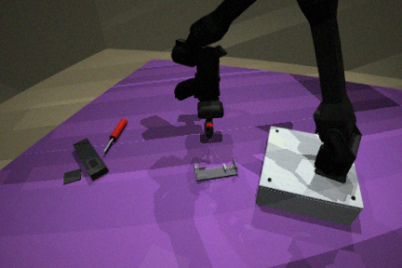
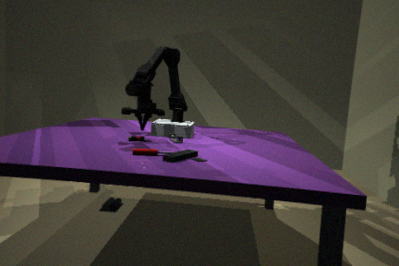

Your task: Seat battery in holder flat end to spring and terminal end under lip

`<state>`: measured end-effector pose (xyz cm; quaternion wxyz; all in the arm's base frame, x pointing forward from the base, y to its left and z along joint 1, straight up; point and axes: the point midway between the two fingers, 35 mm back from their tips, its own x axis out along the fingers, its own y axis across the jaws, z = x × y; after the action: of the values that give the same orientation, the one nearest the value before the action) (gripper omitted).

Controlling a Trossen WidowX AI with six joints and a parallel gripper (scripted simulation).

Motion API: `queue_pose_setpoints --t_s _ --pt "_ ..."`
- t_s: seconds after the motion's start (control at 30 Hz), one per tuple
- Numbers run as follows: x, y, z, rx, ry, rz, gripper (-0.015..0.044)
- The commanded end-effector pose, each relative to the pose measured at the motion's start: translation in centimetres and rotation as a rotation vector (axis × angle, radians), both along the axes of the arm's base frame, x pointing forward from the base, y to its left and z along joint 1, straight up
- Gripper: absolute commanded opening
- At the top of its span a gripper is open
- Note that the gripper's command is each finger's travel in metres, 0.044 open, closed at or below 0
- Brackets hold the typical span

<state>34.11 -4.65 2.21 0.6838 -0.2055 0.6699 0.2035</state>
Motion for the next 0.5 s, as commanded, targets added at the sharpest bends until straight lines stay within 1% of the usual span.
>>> queue_pose_setpoints --t_s 0.0,0.17,0.23,0.47 --pt "0.3 -0.1 1.9 -0.002 -0.009 0.001 0.0000" --pt "0.2 -0.1 6.3 -0.002 -0.003 0.006 0.0000" --pt "0.0 -0.1 7.4 -0.002 -0.001 0.007 0.0000" --pt "0.1 -0.1 7.5 -0.001 -0.007 0.000 0.0000"
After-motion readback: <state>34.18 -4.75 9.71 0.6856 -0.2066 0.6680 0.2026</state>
